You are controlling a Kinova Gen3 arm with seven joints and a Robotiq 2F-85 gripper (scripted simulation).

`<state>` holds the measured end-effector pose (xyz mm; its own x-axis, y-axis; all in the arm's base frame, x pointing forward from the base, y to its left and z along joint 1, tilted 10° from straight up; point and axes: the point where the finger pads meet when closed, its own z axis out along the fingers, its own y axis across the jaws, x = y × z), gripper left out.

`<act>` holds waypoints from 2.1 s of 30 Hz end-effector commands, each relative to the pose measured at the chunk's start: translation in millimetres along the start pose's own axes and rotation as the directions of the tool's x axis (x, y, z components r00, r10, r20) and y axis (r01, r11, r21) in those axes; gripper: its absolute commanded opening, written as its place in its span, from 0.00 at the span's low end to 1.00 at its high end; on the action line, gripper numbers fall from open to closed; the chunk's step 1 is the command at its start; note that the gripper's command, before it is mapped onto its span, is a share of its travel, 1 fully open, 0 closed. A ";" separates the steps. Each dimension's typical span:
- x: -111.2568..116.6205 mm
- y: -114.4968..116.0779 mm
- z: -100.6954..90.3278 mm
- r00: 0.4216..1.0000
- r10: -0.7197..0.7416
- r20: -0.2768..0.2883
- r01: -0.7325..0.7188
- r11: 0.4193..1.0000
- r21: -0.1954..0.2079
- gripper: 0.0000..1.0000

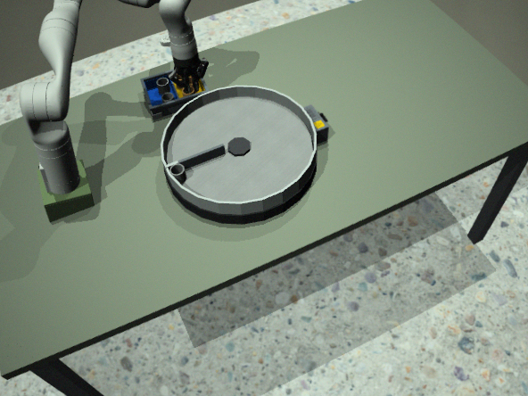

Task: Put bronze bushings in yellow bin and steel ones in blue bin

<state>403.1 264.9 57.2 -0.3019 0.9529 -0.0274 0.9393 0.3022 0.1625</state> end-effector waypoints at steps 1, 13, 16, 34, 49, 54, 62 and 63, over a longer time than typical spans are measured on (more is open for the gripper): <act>0.6 0.6 -1.1 1.000 0.000 -0.002 0.000 1.000 -0.002 0.19; 0.6 0.6 -4.7 1.000 0.000 -0.002 0.000 1.000 -0.002 0.19; 0.6 0.6 -6.5 1.000 0.000 -0.002 0.000 1.000 -0.002 0.19; 0.6 0.5 -11.3 1.000 0.000 -0.002 0.000 1.000 -0.002 0.19; 0.7 0.5 -16.1 1.000 0.000 -0.002 0.000 1.000 -0.002 0.19; 0.6 0.5 -16.7 1.000 0.000 -0.002 0.000 1.000 -0.002 0.19; 0.6 0.5 -19.1 1.000 0.000 -0.002 0.000 1.000 -0.002 0.19; 0.6 0.5 -19.1 1.000 0.000 -0.002 0.000 1.000 -0.002 0.19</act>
<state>400.1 264.7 75.2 -0.3021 0.9529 -0.0269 0.9392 0.3024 0.1628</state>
